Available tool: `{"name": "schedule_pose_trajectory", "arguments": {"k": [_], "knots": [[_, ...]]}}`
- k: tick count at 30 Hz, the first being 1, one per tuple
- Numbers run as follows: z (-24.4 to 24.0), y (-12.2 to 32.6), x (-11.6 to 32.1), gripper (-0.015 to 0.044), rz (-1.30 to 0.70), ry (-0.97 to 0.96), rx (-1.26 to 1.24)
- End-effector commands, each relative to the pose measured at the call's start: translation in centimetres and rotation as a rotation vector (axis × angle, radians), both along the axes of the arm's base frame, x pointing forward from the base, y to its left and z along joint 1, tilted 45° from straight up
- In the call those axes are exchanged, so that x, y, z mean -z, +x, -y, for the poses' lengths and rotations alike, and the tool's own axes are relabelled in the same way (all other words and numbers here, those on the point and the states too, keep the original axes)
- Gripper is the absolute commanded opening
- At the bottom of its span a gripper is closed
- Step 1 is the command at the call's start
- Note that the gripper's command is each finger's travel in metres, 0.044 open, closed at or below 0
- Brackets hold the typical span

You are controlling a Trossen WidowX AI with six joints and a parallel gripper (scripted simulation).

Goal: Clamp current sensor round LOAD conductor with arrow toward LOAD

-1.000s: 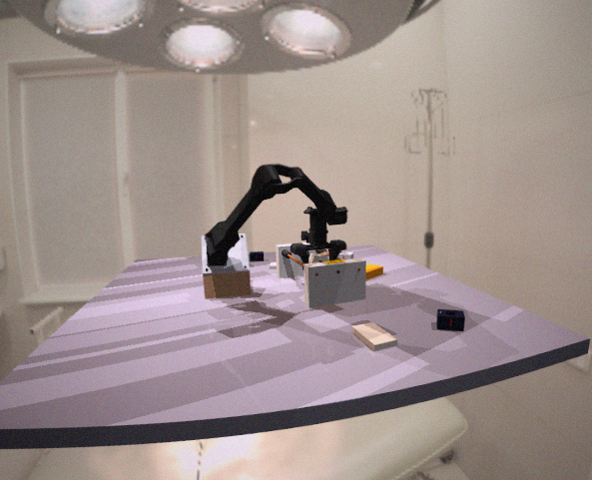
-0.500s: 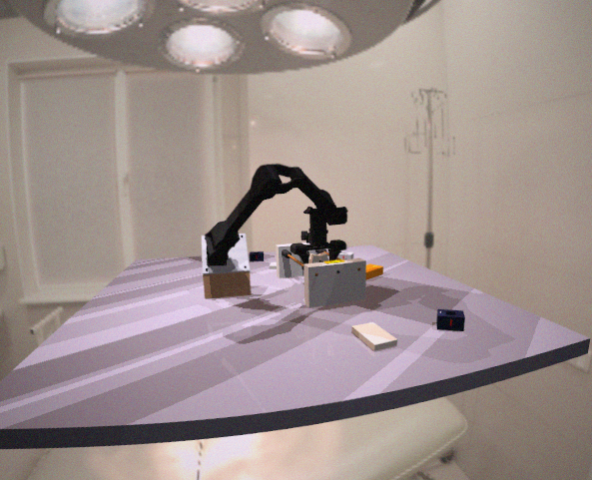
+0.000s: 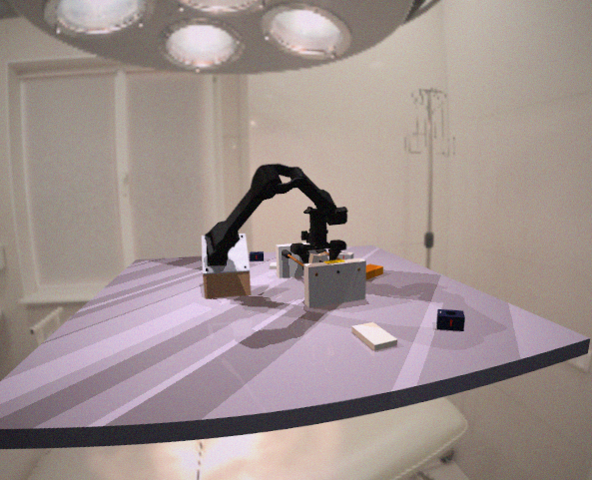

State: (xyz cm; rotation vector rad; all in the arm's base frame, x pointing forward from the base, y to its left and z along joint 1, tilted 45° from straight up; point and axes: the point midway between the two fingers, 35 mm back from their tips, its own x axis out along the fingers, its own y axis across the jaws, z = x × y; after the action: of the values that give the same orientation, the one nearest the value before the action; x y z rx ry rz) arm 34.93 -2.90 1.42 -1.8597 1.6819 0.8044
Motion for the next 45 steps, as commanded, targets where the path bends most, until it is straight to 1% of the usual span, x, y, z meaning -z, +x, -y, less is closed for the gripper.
{"name": "schedule_pose_trajectory", "arguments": {"k": [1, 10, 26, 42, 43, 45], "knots": [[-0.25, -0.01, -0.24, 0.0, -0.001, -0.001, 0.0], [-1.19, -0.09, -1.18, 0.0, -0.005, -0.004, -0.002], [-0.87, -0.12, -1.08, 0.0, -0.009, -0.01, -0.002], [-1.1, -0.14, -1.09, 0.042, -0.007, -0.009, -0.003], [-1.11, -0.15, -1.06, 0.044, -0.007, -0.009, -0.003], [-0.94, -0.11, -1.1, 0.0387, -0.008, -0.008, -0.003]]}}
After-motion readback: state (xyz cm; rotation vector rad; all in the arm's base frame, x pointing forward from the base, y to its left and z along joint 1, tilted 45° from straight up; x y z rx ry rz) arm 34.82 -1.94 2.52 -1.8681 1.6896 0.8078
